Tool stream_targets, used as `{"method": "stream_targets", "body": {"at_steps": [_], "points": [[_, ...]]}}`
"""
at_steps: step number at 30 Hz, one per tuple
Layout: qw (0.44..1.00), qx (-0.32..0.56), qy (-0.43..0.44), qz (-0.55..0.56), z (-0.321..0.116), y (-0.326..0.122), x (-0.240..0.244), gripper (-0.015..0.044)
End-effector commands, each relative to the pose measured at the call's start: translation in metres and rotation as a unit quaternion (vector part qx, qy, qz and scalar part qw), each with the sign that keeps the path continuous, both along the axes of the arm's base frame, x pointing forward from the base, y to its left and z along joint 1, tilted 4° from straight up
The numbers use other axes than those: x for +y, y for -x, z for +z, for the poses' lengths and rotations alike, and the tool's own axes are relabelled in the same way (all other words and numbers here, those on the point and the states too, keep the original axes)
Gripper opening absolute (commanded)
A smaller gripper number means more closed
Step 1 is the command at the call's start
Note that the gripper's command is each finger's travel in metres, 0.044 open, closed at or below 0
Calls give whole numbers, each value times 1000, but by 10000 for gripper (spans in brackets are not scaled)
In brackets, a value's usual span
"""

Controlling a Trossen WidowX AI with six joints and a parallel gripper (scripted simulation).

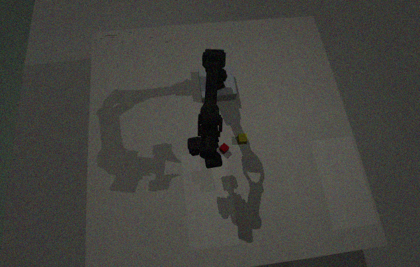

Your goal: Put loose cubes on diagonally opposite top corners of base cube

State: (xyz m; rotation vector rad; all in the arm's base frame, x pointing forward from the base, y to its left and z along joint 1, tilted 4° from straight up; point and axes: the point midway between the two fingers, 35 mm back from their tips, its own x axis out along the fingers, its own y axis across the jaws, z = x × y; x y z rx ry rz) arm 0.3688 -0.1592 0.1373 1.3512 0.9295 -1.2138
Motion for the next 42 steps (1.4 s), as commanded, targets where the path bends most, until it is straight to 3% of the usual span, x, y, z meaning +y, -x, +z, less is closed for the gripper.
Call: {"method": "stream_targets", "body": {"at_steps": [1, 9, 14, 21, 42], "points": [[999, 40, 1, 15, -11, 36, -5, 265], [993, 107, -10, 39, -31, 97, -9, 265], [993, 107, -10, 39, -37, 97, -10, 265], [993, 108, -10, 39, -92, 98, -13, 265], [993, 108, -9, 39, -120, 99, -15, 265]]}}
